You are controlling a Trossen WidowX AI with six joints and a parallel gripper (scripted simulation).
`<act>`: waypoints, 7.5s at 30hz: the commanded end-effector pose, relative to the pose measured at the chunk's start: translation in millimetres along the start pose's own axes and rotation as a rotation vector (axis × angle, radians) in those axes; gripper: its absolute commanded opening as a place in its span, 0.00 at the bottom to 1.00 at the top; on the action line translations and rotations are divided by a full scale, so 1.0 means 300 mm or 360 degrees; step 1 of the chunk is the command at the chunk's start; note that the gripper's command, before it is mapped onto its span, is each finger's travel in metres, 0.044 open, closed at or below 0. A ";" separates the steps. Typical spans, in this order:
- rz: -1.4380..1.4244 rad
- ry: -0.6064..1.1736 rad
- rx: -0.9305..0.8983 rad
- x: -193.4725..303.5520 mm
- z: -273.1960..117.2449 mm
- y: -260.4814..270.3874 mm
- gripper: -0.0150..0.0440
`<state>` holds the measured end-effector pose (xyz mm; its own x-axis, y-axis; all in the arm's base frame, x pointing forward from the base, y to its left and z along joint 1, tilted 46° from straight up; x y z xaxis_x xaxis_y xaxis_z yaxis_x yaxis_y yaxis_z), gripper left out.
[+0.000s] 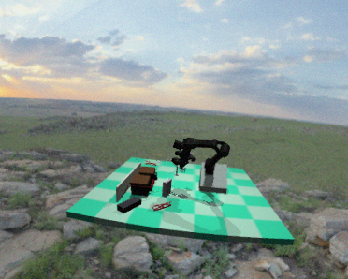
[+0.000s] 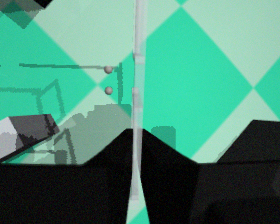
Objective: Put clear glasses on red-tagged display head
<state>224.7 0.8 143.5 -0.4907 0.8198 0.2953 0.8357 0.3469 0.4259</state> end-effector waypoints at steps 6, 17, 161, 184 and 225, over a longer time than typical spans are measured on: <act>0.0268 -0.0103 -0.0053 0.071 -0.045 -0.013 0.25; 0.0611 -0.0200 -0.0184 0.156 -0.100 -0.037 0.25; 0.1130 0.0315 0.0151 -0.108 0.133 -0.027 0.25; 0.1045 0.0538 0.0142 -0.196 0.266 -0.075 0.25; 0.1042 0.0534 0.0151 -0.160 0.410 -0.067 0.25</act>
<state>258.8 10.1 15.3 0.0777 0.6970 0.7129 0.9938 -0.1111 0.0003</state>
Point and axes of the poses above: the point midway between the two fingers, 35 mm back from their tips, its own z axis out along the fingers, its own y axis across the jaws, x = y × z, the point moved 2 cm from there along -z, back along the fingers, and after that the axes turned 8 degrees about z, right-handed, at the moved point
